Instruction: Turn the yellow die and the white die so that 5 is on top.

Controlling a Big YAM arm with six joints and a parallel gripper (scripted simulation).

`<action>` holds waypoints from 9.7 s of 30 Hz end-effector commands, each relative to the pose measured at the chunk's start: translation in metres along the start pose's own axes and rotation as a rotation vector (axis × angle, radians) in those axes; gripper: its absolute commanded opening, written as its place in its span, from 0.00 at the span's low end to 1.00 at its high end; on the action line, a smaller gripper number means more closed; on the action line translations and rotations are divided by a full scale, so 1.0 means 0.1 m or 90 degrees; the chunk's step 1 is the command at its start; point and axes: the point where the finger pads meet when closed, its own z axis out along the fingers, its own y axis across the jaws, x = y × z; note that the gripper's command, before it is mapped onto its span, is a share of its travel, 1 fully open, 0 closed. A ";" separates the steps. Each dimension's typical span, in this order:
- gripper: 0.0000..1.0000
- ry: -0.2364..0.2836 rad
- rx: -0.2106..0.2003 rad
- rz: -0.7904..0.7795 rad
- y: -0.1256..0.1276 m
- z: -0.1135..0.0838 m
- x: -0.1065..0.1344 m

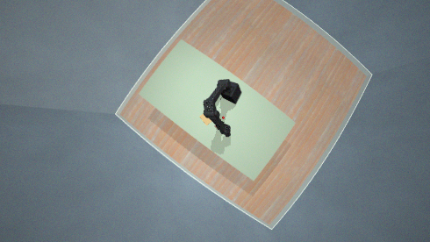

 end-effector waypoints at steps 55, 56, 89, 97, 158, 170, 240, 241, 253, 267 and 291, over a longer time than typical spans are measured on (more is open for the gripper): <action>0.38 0.002 -0.003 0.003 -0.02 -0.88 0.46; 0.38 0.000 -0.004 0.005 -0.02 -0.88 0.48; 1.00 -0.559 0.015 -0.008 -0.03 -0.75 0.79; 1.00 -0.560 0.024 0.018 -0.16 -0.74 0.93; 1.00 -0.419 -0.468 1.036 -0.08 -0.71 0.61; 1.00 -0.352 -0.565 1.247 -0.13 -0.71 0.59; 0.38 0.043 -0.882 1.896 -0.07 -0.66 0.44; 0.38 0.043 -0.882 1.896 -0.07 -0.66 0.44; 0.38 0.043 -0.882 1.896 -0.07 -0.66 0.44; 0.38 0.055 -0.881 1.893 -0.04 -0.54 0.40; 0.38 0.052 -0.879 1.891 -0.03 -0.35 0.17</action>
